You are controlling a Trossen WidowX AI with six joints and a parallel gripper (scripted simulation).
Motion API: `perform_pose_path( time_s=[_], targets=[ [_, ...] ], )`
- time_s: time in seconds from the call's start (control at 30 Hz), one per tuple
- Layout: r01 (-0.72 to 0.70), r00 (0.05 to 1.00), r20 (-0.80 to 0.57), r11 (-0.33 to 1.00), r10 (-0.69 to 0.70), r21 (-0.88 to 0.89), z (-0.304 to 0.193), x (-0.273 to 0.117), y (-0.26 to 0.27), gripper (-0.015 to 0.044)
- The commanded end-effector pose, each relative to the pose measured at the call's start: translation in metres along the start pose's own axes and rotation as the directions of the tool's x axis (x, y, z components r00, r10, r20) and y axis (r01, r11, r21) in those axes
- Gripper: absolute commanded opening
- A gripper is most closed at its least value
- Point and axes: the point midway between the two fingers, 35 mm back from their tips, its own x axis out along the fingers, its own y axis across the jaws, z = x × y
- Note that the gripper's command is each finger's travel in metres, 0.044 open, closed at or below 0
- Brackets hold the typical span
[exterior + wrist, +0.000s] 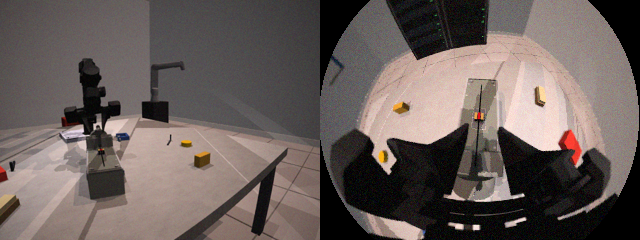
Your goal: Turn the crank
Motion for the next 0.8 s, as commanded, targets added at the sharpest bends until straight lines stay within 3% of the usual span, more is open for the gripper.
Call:
perform_pose_path(
  time_s=[0.0,0.13,0.73,0.77],
  targets=[
    [0.000,1.000,0.000,1.000,0.000,0.000,0.0000,0.0000,0.0000,0.0099],
    [0.000,1.000,0.000,1.000,0.000,0.000,0.0000,0.0000,0.0000,0.0000],
    [-0.001,1.000,0.000,1.000,0.001,0.000,0.0000,0.0000,0.0001,0.0000],
    [-0.001,1.000,0.000,1.000,0.001,0.000,0.0000,0.0000,0.0001,0.0026]
  ],
)
